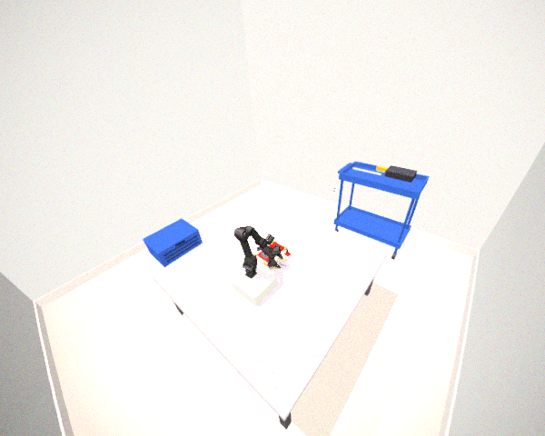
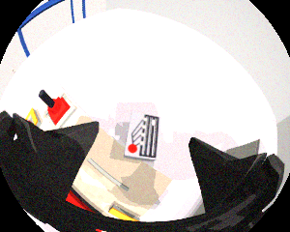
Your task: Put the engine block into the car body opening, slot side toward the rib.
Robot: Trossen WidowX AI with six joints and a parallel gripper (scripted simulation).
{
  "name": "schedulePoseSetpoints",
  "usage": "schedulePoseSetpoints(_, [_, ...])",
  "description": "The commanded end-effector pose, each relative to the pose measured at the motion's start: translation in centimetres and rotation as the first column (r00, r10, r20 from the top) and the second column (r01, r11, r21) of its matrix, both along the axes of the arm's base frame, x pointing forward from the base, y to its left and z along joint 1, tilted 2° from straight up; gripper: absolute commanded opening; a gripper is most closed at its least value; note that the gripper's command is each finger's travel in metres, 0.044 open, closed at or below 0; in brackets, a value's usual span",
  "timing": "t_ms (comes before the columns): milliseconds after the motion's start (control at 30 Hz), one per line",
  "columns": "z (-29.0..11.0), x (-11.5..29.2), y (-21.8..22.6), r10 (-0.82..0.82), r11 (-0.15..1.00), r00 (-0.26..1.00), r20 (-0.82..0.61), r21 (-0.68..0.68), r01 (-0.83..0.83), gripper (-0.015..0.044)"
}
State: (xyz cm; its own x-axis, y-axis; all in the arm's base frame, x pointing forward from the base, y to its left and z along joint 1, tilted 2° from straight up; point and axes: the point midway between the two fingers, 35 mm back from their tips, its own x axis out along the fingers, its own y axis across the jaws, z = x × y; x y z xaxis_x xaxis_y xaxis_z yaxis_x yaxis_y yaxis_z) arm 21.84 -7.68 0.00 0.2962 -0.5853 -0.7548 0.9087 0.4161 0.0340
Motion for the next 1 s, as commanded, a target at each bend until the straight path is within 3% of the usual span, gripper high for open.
schedulePoseSetpoints(0, [-0.1,0.0,0.0,0.003,1.0,1.0,-0.003,0.0,-0.003,0.044])
schedulePoseSetpoints(233, [-0.1,0.1,-0.1,0.005,0.999,0.999,-0.039,0.032,-0.004,0.044])
schedulePoseSetpoints(600, [0.5,0.7,-1.3,0.055,0.947,0.971,-0.232,0.319,0.022,0.044])
schedulePoseSetpoints(967, [3.0,0.9,-2.3,0.121,0.798,0.957,-0.263,0.599,0.063,0.044])
